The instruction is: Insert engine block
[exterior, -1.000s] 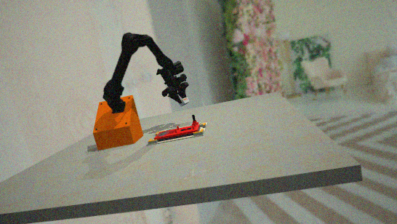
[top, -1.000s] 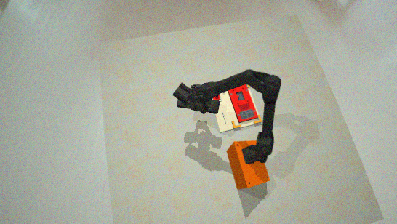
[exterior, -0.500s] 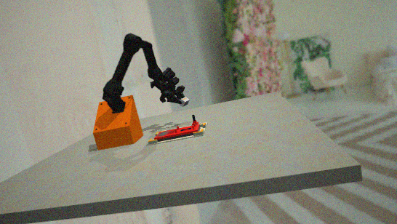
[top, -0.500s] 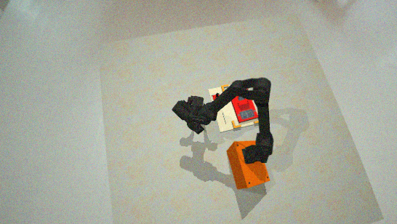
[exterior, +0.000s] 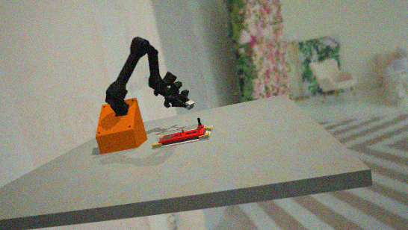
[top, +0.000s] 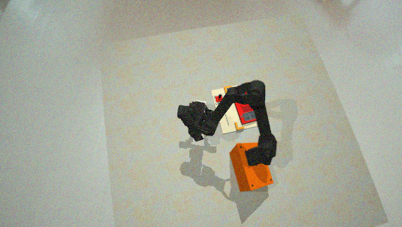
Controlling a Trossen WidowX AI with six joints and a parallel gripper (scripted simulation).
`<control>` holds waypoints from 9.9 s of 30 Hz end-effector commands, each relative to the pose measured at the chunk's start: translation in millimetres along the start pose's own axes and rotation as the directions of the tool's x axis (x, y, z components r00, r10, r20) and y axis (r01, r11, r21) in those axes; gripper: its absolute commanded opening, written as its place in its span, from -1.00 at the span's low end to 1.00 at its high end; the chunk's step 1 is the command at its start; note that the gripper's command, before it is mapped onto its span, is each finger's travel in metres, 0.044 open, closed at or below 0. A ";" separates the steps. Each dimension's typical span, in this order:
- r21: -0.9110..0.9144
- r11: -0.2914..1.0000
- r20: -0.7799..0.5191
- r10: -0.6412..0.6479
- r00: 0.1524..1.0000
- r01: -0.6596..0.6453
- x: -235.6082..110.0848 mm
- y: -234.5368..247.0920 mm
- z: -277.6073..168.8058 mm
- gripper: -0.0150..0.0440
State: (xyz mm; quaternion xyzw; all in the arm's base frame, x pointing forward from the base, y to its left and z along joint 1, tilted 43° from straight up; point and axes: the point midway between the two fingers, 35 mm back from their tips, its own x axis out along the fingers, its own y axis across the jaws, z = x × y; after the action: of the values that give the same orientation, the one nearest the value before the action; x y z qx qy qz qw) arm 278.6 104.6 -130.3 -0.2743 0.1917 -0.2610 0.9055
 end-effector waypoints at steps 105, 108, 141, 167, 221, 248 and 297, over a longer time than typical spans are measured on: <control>-0.055 0.998 -0.035 0.013 0.999 -0.015 48.6 -9.4 -75.1 1.00; -0.055 0.998 -0.035 0.013 0.999 -0.015 48.6 -9.4 -75.1 1.00; -0.058 0.998 -0.035 0.018 0.999 -0.020 48.9 -8.5 -74.6 1.00; -0.041 0.980 -0.407 0.160 0.899 -0.193 73.7 50.8 -42.2 1.00; -0.040 0.999 -0.813 -0.021 0.582 -0.020 48.6 6.4 -47.7 1.00; -0.041 0.999 -0.813 -0.022 0.582 -0.019 62.1 4.9 -67.0 0.22; -0.038 0.999 -0.814 -0.017 0.580 -0.024 -10.5 -3.9 33.4 -0.49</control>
State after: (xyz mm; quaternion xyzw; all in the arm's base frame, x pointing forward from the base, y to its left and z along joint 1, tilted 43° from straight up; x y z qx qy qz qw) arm 286.6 112.4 -111.0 -0.1502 0.5937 -0.3515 0.7081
